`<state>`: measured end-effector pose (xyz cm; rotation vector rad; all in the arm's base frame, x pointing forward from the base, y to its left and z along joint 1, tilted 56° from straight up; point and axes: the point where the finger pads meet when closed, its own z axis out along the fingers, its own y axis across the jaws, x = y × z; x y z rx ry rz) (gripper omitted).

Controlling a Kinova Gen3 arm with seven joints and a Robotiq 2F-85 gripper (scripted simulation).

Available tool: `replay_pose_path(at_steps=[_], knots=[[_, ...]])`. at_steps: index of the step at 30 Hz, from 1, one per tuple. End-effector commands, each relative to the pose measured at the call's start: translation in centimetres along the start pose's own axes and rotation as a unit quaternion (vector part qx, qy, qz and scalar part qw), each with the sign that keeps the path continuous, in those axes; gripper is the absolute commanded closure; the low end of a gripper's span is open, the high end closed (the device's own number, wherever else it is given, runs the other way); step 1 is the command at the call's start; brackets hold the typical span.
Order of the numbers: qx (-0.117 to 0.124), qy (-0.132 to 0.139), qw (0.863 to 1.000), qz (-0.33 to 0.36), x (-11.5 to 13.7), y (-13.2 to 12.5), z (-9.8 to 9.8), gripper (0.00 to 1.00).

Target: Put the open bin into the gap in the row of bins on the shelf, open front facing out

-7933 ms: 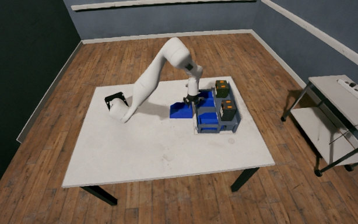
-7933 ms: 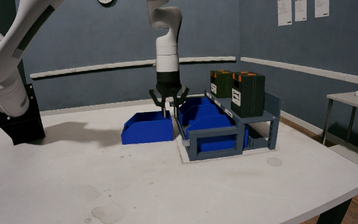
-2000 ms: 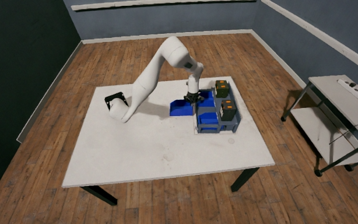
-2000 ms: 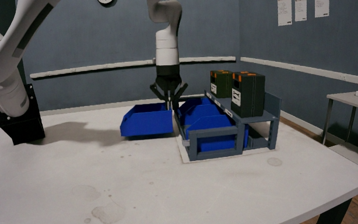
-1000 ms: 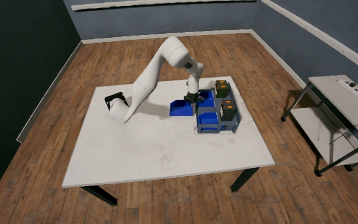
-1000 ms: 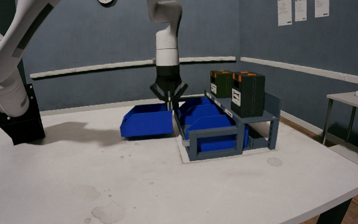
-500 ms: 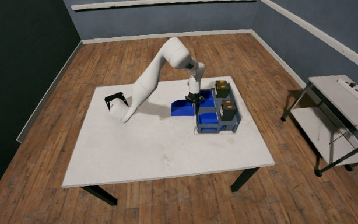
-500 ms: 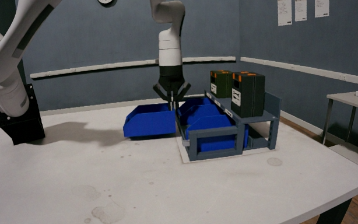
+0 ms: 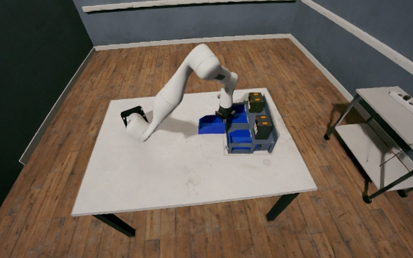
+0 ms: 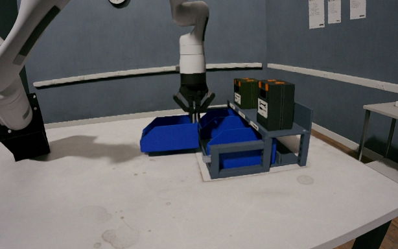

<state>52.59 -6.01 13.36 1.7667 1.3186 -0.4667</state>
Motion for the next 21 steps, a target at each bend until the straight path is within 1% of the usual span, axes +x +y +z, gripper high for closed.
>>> replay_pose_path(at_steps=[1,11,16,21], knots=[[-0.001,0.002,1.0,0.0,0.14,0.15,-0.19,0.9],[-0.001,0.002,1.0,0.0,0.14,0.15,-0.19,0.9],[-0.001,0.002,1.0,0.0,0.11,1.13,-0.16,0.9],[-0.001,0.002,1.0,0.0,0.11,1.13,-0.16,0.9]])
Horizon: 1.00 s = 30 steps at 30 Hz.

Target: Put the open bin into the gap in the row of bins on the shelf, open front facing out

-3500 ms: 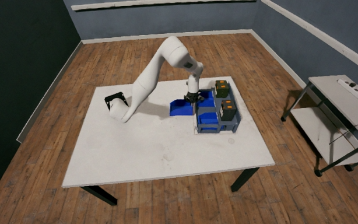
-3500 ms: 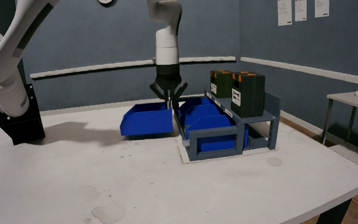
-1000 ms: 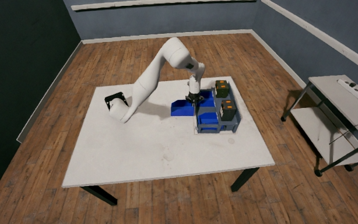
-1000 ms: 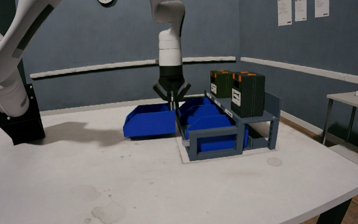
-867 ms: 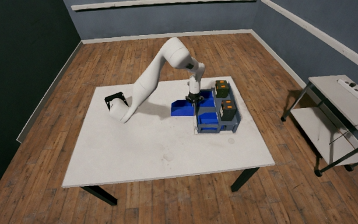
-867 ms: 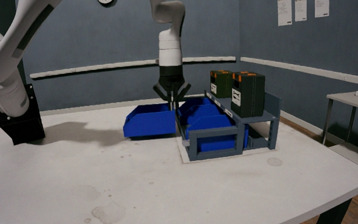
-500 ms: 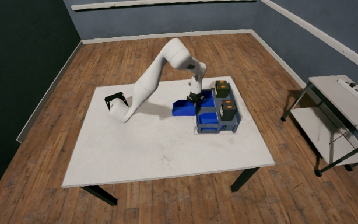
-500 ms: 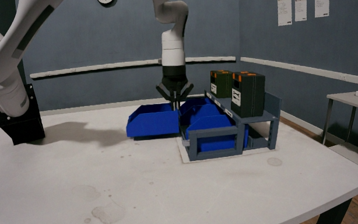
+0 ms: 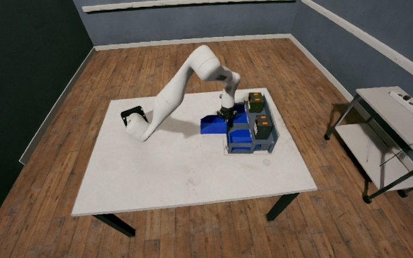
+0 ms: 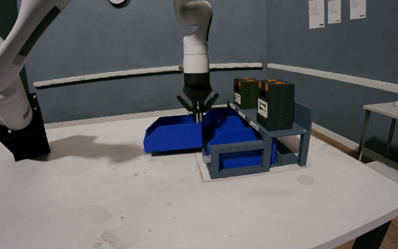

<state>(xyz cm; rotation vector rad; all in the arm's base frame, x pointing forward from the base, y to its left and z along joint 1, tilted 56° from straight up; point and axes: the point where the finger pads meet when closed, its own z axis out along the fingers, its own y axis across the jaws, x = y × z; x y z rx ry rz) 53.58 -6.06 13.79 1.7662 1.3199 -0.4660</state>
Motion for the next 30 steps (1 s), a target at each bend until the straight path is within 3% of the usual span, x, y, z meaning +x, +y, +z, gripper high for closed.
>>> replay_pose_path(at_steps=[1,30], knots=[[-0.001,0.001,1.0,0.0,0.1,0.1,-0.1,0.9],[-0.001,0.001,1.0,0.0,0.1,2.0,-0.2,0.9]])
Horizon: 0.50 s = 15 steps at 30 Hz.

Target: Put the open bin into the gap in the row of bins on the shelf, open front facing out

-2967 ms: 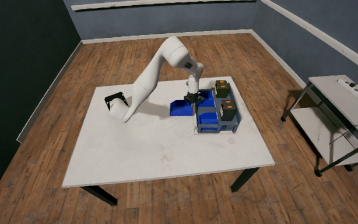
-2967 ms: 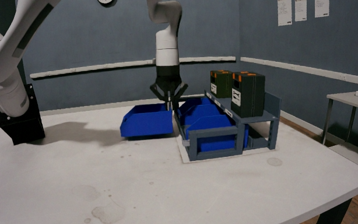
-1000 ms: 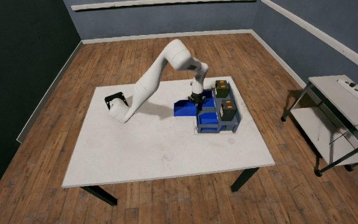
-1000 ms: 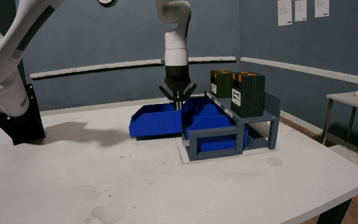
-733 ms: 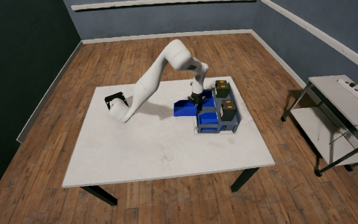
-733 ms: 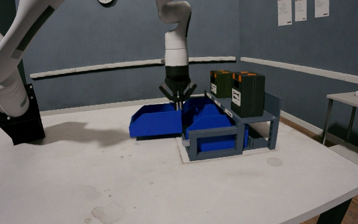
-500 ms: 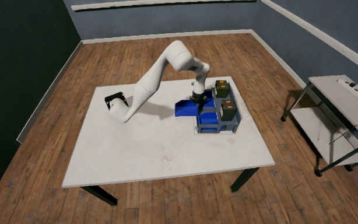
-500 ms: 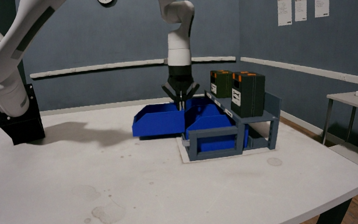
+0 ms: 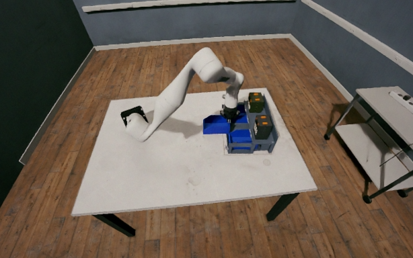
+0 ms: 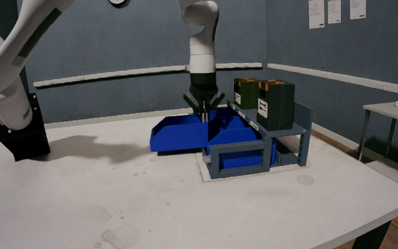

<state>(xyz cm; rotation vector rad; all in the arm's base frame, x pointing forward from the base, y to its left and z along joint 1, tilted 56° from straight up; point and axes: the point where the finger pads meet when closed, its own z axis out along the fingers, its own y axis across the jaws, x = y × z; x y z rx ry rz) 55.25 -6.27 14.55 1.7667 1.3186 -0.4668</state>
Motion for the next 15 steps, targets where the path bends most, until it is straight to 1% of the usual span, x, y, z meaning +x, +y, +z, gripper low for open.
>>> replay_pose_path(at_steps=[1,11,15], knots=[[-0.001,0.002,1.0,0.0,0.15,0.17,-0.22,0.9],[-0.001,0.002,1.0,0.0,0.15,0.17,-0.22,0.9],[-0.001,0.002,1.0,0.0,0.19,0.93,-0.29,0.9]])
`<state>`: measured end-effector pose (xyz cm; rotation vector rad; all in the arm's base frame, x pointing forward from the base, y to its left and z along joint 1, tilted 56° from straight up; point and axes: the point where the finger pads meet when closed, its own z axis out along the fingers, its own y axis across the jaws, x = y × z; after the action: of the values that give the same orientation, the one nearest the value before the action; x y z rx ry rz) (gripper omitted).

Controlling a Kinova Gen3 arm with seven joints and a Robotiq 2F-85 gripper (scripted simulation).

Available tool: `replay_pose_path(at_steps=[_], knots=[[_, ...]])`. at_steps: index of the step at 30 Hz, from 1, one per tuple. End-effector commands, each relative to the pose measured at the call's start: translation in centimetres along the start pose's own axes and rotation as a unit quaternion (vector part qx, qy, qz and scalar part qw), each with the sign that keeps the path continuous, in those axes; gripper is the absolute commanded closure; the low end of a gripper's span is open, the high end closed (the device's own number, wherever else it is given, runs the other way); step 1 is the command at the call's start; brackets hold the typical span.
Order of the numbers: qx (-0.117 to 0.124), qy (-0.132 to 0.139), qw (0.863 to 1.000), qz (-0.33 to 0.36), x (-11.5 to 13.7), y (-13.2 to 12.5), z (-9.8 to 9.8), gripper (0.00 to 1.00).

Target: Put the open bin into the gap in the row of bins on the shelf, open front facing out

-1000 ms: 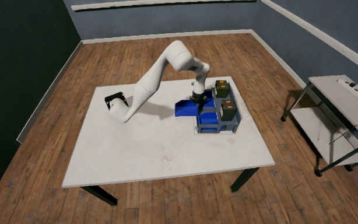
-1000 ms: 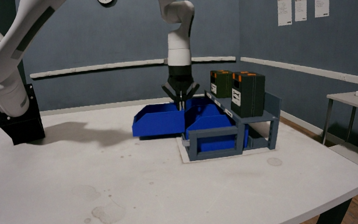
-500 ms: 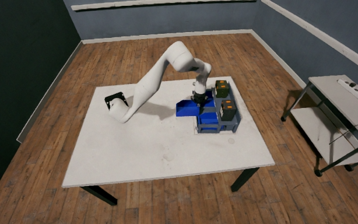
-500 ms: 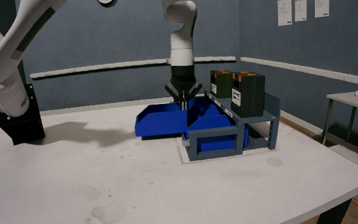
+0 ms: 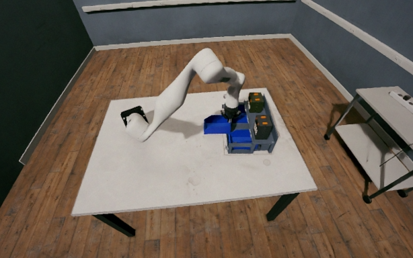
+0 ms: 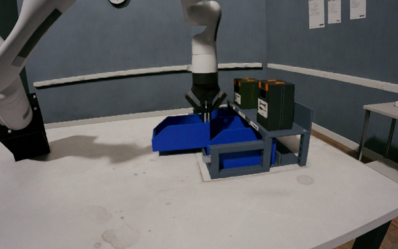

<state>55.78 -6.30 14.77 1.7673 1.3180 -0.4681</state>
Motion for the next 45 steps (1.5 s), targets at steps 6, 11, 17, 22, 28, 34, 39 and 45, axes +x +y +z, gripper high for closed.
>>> replay_pose_path(at_steps=[6,11,17,22,28,34,39,45], knots=[[-0.002,0.002,1.0,0.0,0.2,0.56,-0.32,0.9],[-0.002,0.002,1.0,0.0,0.2,0.56,-0.32,0.9],[-0.013,0.001,1.0,0.0,0.18,0.5,-0.27,0.9],[-0.016,0.001,1.0,0.0,0.19,0.49,-0.27,0.9],[-0.016,0.001,1.0,0.0,0.19,0.49,-0.27,0.9],[-0.028,0.001,1.0,0.0,0.18,0.4,-0.25,0.9],[-0.031,0.001,1.0,0.0,0.19,0.38,-0.27,0.9],[-0.031,0.001,1.0,0.0,0.19,0.38,-0.27,0.9]])
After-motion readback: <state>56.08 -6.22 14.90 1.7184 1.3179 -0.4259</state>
